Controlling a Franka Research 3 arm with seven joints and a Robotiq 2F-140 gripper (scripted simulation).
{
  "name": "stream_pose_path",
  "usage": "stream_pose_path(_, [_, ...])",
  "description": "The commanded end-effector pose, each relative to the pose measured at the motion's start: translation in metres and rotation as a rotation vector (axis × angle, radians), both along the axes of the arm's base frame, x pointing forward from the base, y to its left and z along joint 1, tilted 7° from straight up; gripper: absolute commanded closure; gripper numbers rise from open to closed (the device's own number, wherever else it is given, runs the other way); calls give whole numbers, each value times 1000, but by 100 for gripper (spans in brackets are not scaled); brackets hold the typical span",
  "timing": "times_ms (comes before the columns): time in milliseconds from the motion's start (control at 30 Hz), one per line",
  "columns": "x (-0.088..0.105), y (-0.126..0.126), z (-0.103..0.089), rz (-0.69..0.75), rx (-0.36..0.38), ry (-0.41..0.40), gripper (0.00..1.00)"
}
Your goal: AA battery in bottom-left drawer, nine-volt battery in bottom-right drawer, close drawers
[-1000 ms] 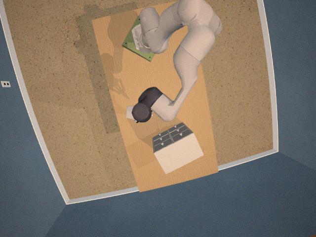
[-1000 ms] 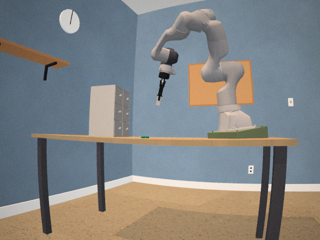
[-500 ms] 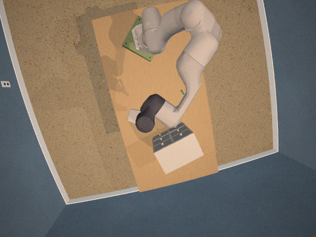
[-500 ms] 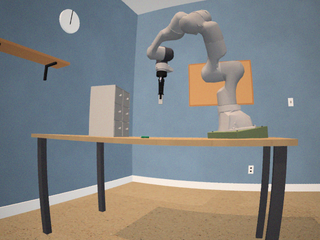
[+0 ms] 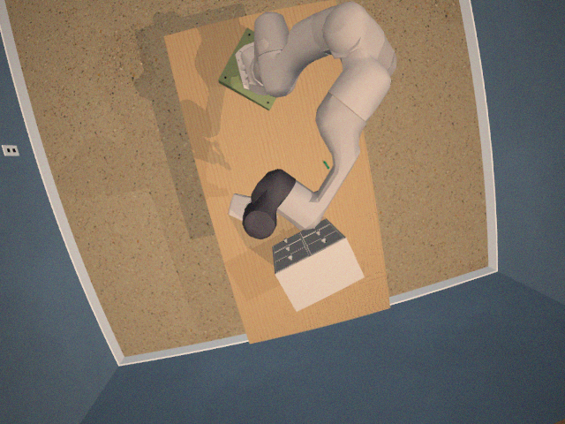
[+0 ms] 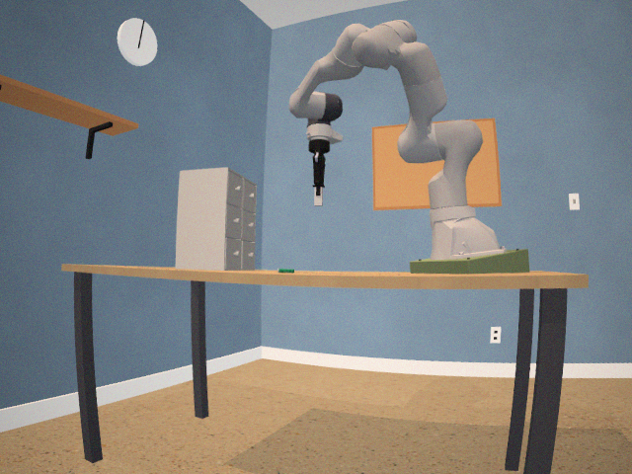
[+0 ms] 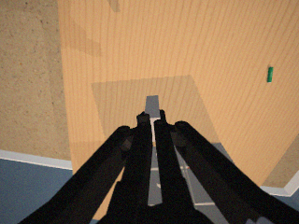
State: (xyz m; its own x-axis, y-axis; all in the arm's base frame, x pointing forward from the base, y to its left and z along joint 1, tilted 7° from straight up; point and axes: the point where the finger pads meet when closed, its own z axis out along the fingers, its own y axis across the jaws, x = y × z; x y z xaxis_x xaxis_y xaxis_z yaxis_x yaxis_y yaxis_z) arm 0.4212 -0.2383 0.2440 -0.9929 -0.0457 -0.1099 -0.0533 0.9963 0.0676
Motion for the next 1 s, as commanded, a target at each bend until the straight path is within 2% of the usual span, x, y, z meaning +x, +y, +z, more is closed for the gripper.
stream_pose_path(0, [0,1,0,-13,4,3,100])
stream_pose_path(700, [0,1,0,-13,4,3,100])
stream_pose_path(733, [0,1,0,-9,3,2,0])
stream_pose_path(967, [0,1,0,-9,3,2,0])
